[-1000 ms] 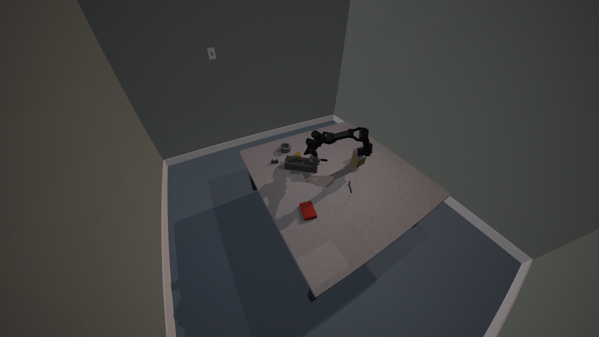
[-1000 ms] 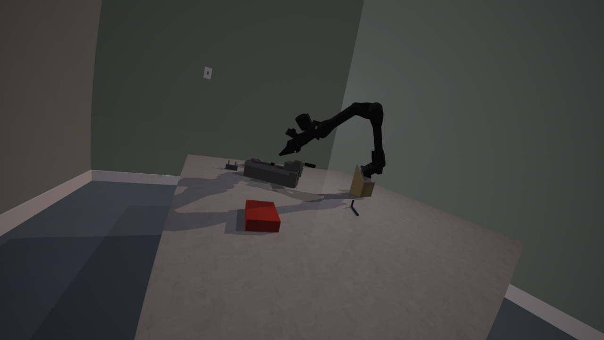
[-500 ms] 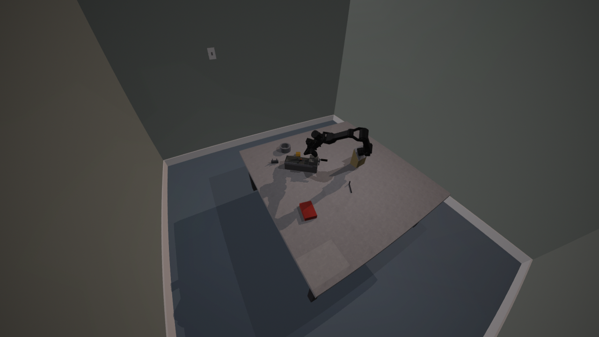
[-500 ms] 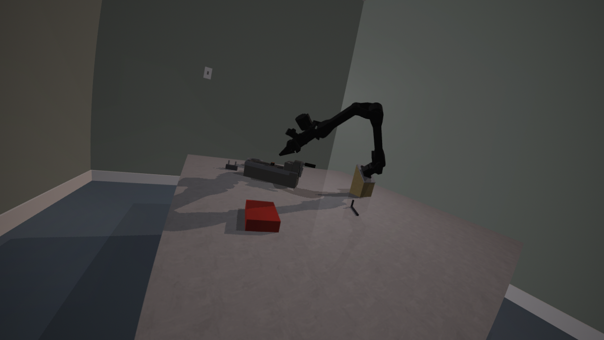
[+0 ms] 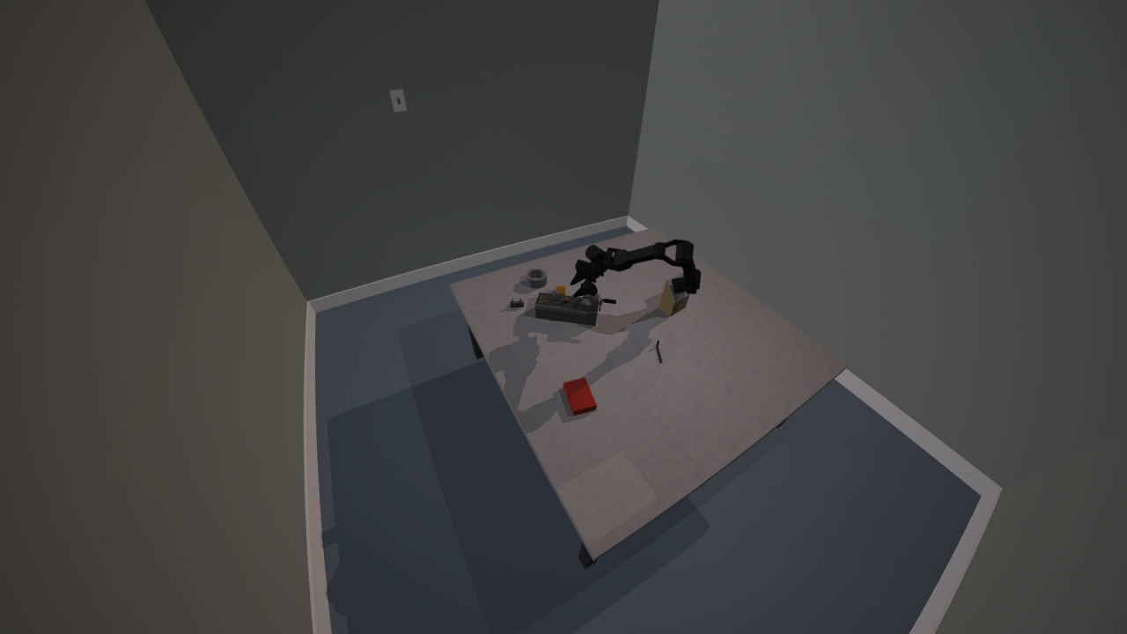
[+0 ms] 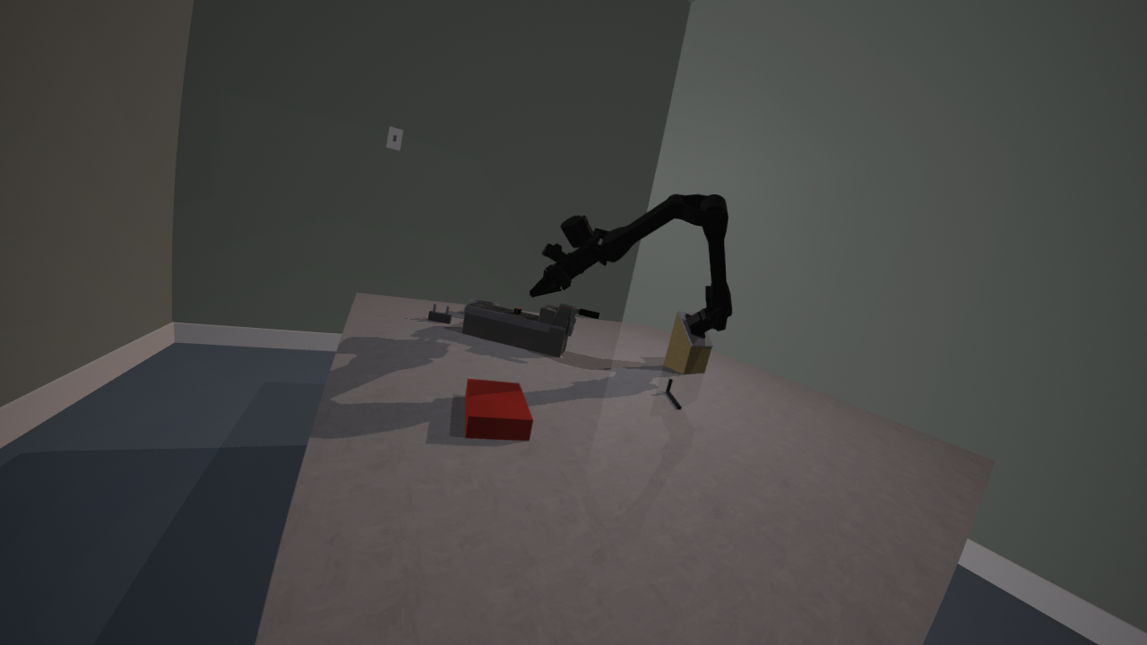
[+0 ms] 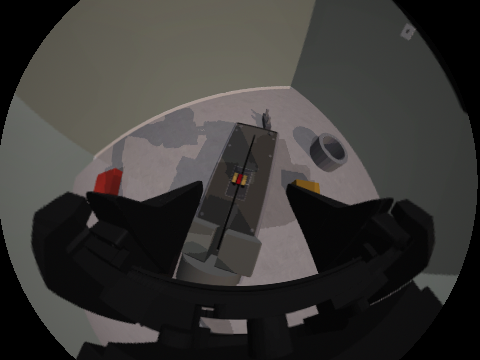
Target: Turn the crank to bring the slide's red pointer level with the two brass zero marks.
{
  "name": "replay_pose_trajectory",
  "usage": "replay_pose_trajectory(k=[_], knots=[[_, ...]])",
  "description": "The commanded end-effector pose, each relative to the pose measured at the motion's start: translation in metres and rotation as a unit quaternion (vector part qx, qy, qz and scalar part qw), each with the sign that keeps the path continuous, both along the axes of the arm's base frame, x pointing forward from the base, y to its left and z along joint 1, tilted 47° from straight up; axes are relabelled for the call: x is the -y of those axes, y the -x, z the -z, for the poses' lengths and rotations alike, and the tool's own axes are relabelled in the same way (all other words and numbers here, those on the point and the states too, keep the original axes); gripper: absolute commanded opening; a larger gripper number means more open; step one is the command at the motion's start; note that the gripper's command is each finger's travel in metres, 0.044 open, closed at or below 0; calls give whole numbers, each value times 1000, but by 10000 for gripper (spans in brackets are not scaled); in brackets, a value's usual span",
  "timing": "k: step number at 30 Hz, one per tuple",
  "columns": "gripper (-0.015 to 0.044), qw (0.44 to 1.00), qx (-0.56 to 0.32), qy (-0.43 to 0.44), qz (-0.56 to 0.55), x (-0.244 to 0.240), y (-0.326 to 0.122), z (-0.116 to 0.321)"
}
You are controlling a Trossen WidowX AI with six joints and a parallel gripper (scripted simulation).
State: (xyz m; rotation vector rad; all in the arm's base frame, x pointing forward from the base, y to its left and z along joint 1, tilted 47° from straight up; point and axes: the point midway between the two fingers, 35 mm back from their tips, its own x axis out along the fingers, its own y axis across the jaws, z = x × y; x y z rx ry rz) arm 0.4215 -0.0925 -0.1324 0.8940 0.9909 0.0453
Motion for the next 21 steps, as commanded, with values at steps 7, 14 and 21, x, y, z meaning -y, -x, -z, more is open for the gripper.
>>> replay_pose_trajectory(k=[7, 14, 21], knots=[[256, 1000, 0, 0, 0, 0, 0, 0], [72, 1000, 0, 0, 0, 0, 0, 0], [0, 1000, 0, 0, 0, 0, 0, 0]])
